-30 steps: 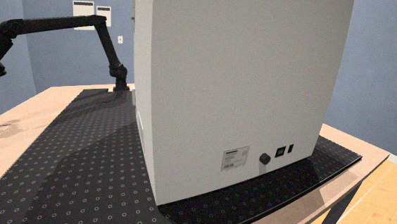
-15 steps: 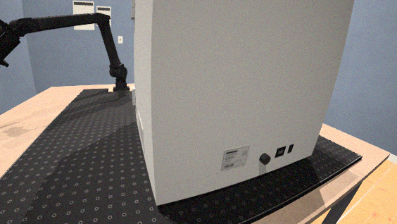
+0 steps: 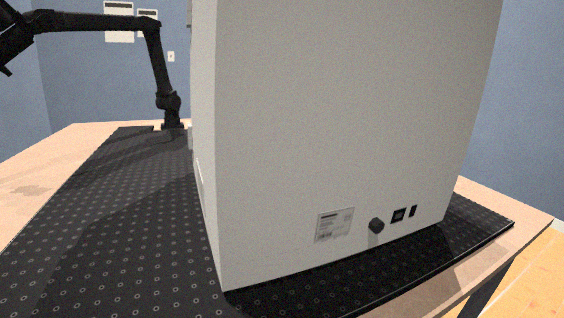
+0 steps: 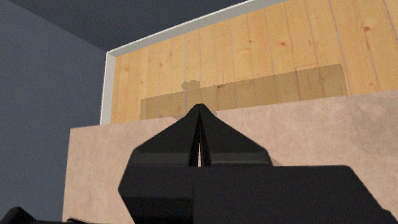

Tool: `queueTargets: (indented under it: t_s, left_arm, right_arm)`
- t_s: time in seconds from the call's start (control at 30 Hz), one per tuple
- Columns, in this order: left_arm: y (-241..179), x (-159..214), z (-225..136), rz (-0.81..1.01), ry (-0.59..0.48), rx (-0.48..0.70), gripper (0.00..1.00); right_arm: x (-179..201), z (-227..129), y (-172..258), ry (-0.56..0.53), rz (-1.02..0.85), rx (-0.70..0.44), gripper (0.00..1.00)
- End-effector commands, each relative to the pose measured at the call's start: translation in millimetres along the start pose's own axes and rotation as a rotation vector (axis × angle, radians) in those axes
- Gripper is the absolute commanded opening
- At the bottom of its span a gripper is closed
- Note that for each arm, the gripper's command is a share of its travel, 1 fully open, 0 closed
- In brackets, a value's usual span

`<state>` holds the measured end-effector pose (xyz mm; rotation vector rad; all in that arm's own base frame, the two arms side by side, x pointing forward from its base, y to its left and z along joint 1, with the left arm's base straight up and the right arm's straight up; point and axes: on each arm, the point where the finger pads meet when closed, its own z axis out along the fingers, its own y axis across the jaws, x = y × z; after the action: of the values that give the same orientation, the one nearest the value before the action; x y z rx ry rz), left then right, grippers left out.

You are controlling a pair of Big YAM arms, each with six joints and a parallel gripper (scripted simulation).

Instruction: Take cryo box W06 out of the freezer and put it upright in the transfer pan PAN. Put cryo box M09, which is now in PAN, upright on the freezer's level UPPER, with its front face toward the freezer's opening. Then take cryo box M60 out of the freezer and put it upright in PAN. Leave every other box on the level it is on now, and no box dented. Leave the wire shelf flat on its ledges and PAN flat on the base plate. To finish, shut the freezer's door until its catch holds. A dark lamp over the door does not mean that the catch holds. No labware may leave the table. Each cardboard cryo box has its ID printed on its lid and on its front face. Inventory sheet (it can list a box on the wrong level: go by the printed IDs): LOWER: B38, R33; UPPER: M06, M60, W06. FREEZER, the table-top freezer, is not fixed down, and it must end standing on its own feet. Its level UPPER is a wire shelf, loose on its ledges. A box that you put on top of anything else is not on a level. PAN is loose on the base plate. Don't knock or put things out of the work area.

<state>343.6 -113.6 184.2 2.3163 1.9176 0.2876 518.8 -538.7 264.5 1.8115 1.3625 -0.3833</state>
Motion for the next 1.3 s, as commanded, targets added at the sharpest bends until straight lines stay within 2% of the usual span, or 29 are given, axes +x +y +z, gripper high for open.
queueTargets:
  t_s: [0.0, 0.3, 0.37, 0.5, 0.57, 0.63, 0.73, 0.77, 0.97, 1.0, 1.07, 1.17, 1.2, 1.23, 1.27]
  left_arm:
    - [12.8, 7.9, -7.9, -0.185, -0.009, -0.083, 0.30]
    - [16.8, 15.0, -9.8, -0.402, -0.038, -0.164, 0.30]
    - [16.4, 9.2, -10.4, -0.443, -0.052, -0.184, 0.30]
    - [20.4, 22.5, -12.5, -0.581, -0.072, -0.229, 0.30]
    - [20.5, 22.3, -12.6, -0.642, -0.086, -0.251, 0.30]
    - [22.1, 26.2, -14.2, -0.703, -0.102, -0.273, 0.30]
    - [21.8, 20.7, -14.7, -0.721, -0.115, -0.283, 0.30]
    - [23.6, 30.0, -16.0, -0.764, -0.118, -0.294, 0.30]
    - [24.7, 25.4, -18.9, -0.924, -0.183, -0.352, 0.30]
    - [26.2, 37.8, -20.4, -0.974, -0.185, -0.366, 0.30]
    - [26.3, 37.7, -20.4, -1.034, -0.207, -0.385, 0.30]
    - [27.3, 39.8, -23.0, -1.119, -0.245, -0.412, 0.30]
    - [28.2, 45.6, -25.4, -1.153, -0.256, -0.423, 0.30]
    - [28.2, 45.6, -25.4, -1.182, -0.269, -0.432, 0.30]
    - [28.2, 45.6, -25.4, -1.182, -0.269, -0.432, 0.30]
  right_arm:
    - [-52.8, -66.5, 56.3, -0.081, 0.023, -0.135, 0.00]
    - [-52.6, -94.2, 72.0, -0.069, 0.040, -0.124, 0.00]
    - [-53.0, -95.7, 72.7, -0.069, 0.040, -0.124, 0.00]
    - [-64.1, -87.7, 63.0, -0.079, 0.052, -0.107, 0.00]
    - [-39.0, -83.3, 56.3, -0.062, -0.007, -0.155, 0.00]
    - [-35.9, -94.2, 64.2, -0.067, -0.026, -0.224, 0.00]
    - [-33.0, -100.4, 69.1, -0.064, -0.030, -0.232, 0.00]
    - [-60.0, -125.2, 92.9, -0.100, 0.000, -0.281, 0.00]
    - [-58.9, -150.0, 100.6, -0.085, 0.009, -0.257, 0.00]
    - [-59.3, -154.4, 102.7, -0.085, 0.012, -0.257, 0.00]
    - [-60.0, -163.2, 107.0, -0.084, 0.013, -0.257, 0.00]
    - [-53.5, -155.2, 106.8, -0.076, 0.006, -0.246, 0.00]
    - [-62.3, -149.8, 100.6, -0.085, 0.015, -0.235, 0.00]
    - [-72.3, -160.9, 104.0, -0.108, 0.004, -0.290, 0.00]
    - [-72.3, -160.9, 104.0, -0.108, 0.004, -0.290, 0.00]
